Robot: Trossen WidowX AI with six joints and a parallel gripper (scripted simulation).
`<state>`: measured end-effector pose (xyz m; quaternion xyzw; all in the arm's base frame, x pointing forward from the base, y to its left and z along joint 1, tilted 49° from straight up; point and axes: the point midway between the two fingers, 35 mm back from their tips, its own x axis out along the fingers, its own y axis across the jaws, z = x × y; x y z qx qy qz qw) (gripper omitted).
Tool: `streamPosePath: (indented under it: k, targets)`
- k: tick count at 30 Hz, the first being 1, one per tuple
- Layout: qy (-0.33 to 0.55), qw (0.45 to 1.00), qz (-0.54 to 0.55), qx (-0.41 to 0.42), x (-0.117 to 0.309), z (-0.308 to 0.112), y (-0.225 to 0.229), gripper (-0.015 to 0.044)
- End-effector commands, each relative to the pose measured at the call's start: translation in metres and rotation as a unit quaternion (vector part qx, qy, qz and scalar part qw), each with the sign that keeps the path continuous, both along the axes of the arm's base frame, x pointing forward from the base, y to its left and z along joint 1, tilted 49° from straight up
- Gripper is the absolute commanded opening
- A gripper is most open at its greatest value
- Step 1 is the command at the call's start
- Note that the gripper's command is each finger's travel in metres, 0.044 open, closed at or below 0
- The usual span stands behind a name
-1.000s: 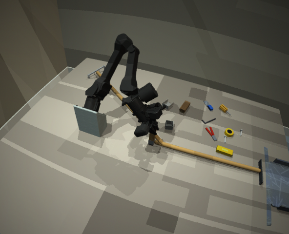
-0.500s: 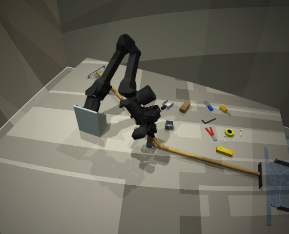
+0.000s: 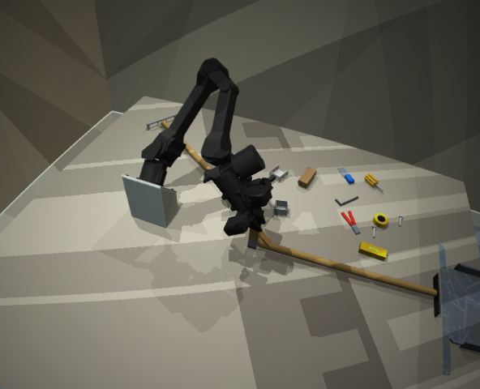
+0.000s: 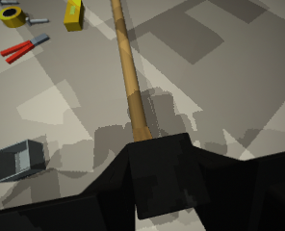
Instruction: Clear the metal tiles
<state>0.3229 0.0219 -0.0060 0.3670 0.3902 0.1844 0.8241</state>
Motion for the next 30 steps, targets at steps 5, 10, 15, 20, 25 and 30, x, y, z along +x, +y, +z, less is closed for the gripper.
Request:
streamPosePath:
  k: [5, 10, 15, 20, 25, 30]
  targets:
    - [-0.001, 1.0, -0.008, -0.001, 0.016, 0.0, -0.004, 0.0]
    - [-0.001, 1.0, -0.009, -0.001, 0.024, -0.001, -0.005, 0.0]
    - [-0.001, 1.0, -0.009, -0.001, 0.032, -0.001, -0.004, 0.0]
    - [-0.002, 1.0, -0.01, -0.001, 0.04, 0.0, -0.003, 0.0]
    - [-0.002, 1.0, -0.011, -0.001, 0.046, 0.002, -0.001, 0.0]
    - [-0.002, 1.0, -0.011, -0.001, 0.051, 0.002, -0.001, 0.0]
